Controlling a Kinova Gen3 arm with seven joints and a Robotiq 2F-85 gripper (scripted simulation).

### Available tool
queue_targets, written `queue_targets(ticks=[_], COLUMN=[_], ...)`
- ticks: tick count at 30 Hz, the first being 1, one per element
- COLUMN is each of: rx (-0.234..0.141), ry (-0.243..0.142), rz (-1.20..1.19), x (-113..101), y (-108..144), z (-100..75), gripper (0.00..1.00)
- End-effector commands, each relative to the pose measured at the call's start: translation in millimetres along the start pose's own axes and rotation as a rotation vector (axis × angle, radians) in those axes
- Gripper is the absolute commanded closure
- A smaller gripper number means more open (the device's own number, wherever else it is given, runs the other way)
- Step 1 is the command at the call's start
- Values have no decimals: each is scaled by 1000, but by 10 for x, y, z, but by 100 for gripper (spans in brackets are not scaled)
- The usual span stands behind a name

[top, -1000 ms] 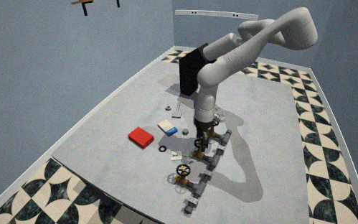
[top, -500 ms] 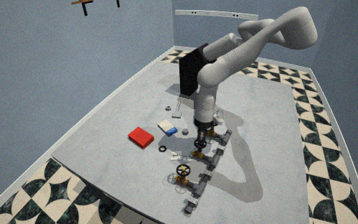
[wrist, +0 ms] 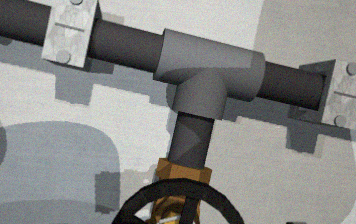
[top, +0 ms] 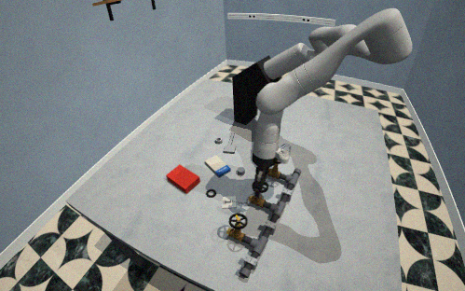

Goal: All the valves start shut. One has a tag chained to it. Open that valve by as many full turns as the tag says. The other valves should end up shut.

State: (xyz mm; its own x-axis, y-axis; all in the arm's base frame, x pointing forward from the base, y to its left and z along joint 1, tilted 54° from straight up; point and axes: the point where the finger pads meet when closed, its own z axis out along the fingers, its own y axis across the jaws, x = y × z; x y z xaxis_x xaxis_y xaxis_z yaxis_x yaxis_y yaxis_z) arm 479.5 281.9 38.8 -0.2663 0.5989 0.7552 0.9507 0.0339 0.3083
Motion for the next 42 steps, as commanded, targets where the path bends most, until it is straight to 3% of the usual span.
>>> queue_targets(ticks=[1, 16, 17, 42], rx=[-2, -2, -2, -2], ry=[-1, -1, -1, -1], rz=[10, 27, 27, 26], x=[-4, -4, -4, -4], y=[9, 9, 9, 9], z=[-9, -9, -9, -9], gripper=[0, 0, 38, 38])
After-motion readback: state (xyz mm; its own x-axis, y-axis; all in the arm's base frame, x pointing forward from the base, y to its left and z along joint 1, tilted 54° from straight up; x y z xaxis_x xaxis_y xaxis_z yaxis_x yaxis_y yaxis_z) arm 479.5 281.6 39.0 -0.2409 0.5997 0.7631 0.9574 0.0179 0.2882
